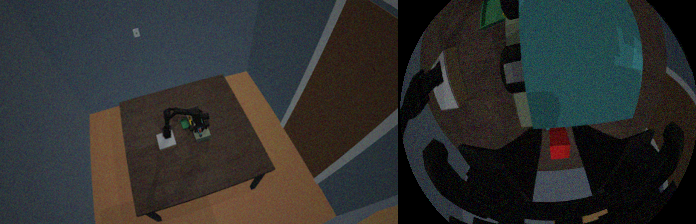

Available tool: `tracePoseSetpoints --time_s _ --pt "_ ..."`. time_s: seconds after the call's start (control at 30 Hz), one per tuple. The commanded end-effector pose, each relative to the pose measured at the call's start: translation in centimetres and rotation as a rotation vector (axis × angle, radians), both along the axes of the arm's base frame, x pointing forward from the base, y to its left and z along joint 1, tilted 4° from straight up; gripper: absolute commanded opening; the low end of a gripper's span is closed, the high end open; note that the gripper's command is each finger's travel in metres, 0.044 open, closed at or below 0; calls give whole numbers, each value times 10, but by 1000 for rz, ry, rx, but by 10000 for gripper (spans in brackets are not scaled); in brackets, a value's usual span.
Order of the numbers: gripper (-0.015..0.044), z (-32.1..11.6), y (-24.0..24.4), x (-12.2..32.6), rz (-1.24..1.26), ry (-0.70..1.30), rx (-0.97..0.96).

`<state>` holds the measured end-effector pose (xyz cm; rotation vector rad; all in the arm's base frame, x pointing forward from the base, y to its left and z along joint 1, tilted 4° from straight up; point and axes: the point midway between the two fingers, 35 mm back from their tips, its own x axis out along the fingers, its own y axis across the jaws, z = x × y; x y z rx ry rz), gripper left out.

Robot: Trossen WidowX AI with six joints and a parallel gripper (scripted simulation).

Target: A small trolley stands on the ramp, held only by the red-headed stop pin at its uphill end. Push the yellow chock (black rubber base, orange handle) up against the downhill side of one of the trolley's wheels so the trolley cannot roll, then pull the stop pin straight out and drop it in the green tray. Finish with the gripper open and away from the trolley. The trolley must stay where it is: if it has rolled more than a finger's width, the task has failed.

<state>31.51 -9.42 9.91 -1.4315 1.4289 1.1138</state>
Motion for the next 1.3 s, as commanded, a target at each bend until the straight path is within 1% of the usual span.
tracePoseSetpoints --time_s 0.0,0.03,0.33,1.27 --pt "85 1 0 0 0 0 0" --pt "59 1 0 0 0 0 0" --pt "0 1 0 0 1 0 0" --pt "0 22 5 -1 2 2 -4"
